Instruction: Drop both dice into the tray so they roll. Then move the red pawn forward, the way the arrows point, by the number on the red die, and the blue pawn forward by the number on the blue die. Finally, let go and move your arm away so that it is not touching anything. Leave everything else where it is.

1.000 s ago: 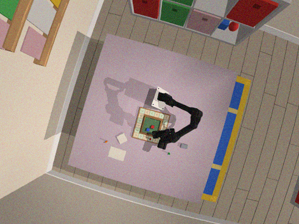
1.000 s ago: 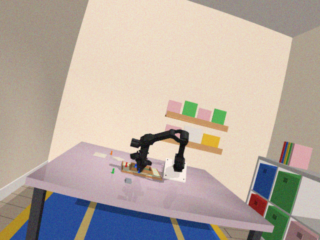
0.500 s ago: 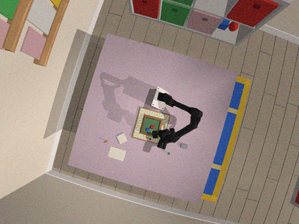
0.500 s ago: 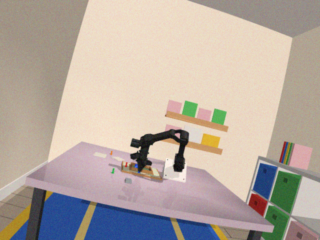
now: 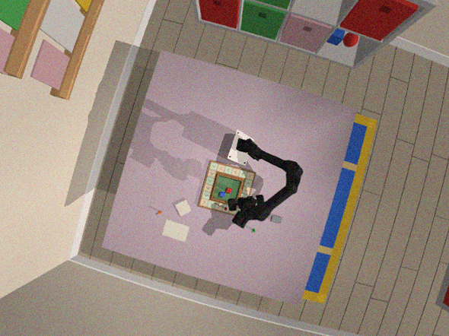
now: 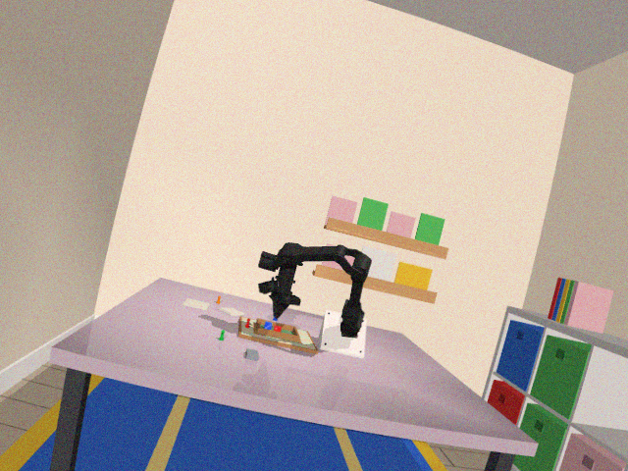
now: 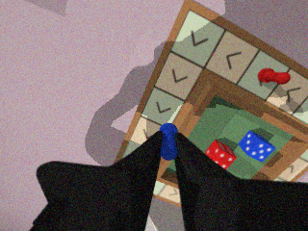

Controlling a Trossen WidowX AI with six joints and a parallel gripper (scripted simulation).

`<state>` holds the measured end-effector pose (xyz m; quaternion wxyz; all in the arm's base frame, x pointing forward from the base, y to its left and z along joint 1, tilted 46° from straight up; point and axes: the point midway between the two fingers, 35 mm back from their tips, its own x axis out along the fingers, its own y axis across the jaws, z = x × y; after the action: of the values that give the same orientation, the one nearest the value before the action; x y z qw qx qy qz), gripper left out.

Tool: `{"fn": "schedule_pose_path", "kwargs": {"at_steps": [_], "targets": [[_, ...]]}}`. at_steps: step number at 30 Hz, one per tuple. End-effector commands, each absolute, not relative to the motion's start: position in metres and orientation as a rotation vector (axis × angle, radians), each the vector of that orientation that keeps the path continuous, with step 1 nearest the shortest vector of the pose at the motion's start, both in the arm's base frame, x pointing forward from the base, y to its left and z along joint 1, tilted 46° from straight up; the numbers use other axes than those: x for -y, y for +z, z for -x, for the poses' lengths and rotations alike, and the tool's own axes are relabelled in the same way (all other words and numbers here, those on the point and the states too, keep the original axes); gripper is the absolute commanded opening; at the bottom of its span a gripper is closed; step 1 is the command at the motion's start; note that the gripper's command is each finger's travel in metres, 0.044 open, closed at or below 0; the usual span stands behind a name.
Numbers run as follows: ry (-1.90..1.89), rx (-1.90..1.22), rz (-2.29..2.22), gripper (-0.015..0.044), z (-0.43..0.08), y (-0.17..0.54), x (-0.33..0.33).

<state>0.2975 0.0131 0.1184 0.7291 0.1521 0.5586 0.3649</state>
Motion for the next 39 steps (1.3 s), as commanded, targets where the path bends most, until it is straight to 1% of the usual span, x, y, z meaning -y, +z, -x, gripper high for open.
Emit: {"fn": "schedule_pose_path", "kwargs": {"at_steps": [1,11,39], "targets": [[0.805,-1.230,-0.327,0.0000,-0.296,0.131,0.000],[0.814,-1.225,-0.333,0.0000,-0.285,0.160,0.026],[0.805,-1.232,-0.329,0.0000,-0.206,0.073,0.036]]}}
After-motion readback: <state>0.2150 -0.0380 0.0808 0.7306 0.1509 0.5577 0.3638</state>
